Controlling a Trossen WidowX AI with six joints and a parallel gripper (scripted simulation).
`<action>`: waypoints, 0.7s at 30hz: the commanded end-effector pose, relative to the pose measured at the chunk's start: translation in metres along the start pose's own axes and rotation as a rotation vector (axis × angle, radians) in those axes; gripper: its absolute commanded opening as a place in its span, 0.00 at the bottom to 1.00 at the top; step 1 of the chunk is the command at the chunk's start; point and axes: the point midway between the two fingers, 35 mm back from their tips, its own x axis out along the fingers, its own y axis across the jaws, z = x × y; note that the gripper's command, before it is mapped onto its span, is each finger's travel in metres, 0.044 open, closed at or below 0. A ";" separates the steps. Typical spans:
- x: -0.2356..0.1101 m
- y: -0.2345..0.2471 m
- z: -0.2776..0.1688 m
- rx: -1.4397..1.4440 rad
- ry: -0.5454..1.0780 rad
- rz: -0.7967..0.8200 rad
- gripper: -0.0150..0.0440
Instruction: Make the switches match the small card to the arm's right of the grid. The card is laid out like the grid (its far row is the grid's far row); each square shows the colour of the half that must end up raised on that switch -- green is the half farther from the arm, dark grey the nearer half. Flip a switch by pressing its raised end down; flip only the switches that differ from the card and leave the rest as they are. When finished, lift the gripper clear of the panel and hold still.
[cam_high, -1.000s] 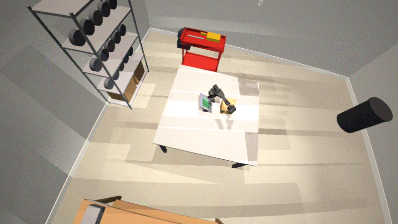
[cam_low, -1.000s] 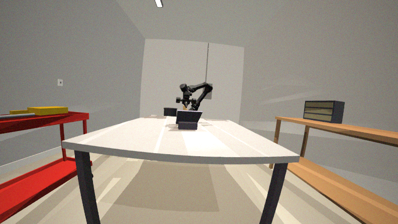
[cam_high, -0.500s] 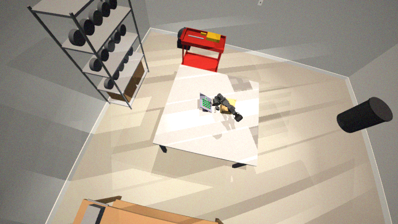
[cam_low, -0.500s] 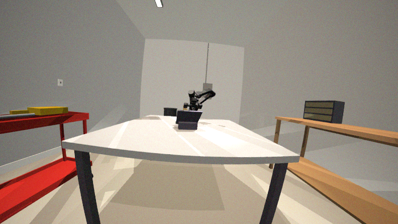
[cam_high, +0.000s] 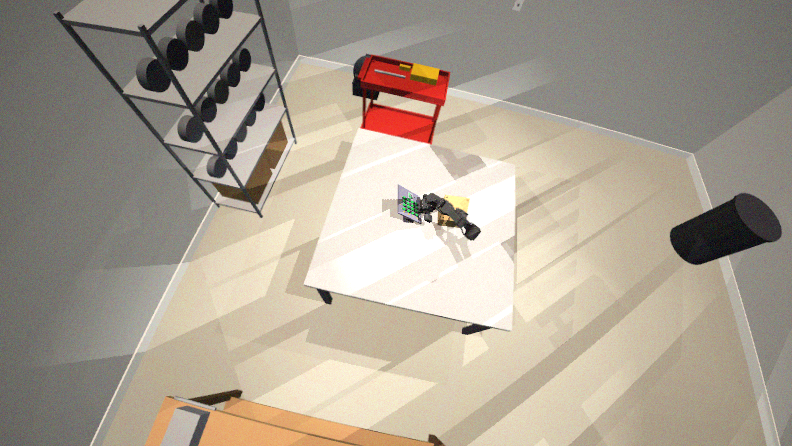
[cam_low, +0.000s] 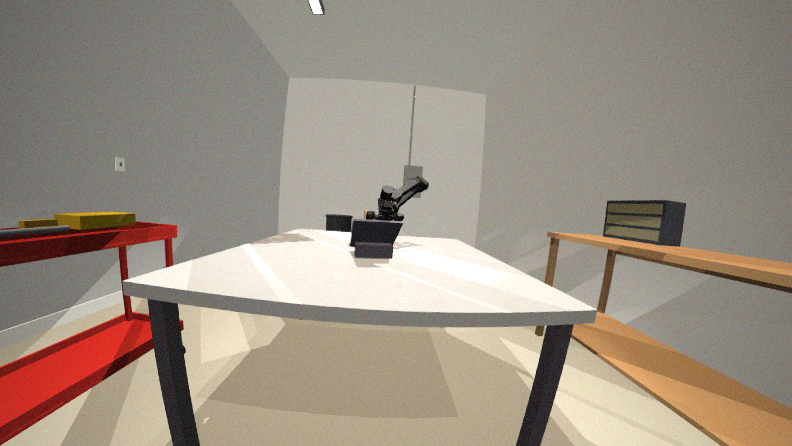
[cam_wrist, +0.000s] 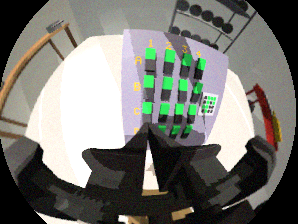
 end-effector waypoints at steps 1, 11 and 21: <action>0.006 0.000 -0.003 0.007 0.003 -0.001 0.25; 0.017 0.000 -0.003 0.007 0.004 -0.002 0.25; 0.020 0.000 -0.003 0.007 0.003 -0.002 0.25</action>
